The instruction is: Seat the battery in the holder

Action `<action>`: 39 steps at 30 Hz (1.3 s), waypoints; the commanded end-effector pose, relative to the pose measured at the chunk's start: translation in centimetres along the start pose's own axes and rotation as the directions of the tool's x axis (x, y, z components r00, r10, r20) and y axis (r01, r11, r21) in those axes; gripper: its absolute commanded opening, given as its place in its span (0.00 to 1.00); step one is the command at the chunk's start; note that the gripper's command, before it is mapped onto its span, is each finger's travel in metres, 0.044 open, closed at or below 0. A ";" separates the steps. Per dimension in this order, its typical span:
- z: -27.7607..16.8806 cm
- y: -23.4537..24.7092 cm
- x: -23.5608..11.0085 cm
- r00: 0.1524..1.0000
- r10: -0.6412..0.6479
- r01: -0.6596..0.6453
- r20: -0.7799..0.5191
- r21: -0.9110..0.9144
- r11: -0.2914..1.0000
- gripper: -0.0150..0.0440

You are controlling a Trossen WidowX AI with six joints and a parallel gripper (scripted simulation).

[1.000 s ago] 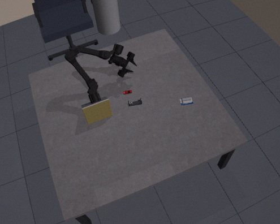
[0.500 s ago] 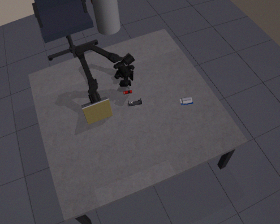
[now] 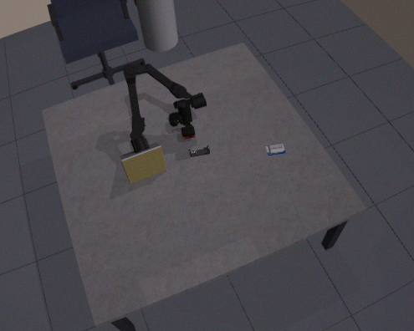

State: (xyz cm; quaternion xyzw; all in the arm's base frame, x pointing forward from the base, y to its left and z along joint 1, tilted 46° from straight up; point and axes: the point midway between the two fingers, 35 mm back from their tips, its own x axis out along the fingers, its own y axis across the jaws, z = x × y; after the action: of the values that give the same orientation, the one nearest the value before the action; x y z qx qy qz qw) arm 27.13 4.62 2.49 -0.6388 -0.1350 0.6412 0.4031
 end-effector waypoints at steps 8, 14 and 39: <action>-0.2 -0.1 0.9 1.000 -0.011 0.012 0.007 -0.023 1.000 0.65; -0.2 -0.1 1.9 1.000 -0.011 0.011 0.007 -0.023 1.000 0.65; 0.0 -0.2 5.0 1.000 -0.015 0.015 0.008 -0.022 1.000 0.47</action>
State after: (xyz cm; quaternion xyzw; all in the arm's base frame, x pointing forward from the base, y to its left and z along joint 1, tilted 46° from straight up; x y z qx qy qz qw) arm 28.18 8.12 -0.68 -0.6446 -0.1506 0.6361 0.3965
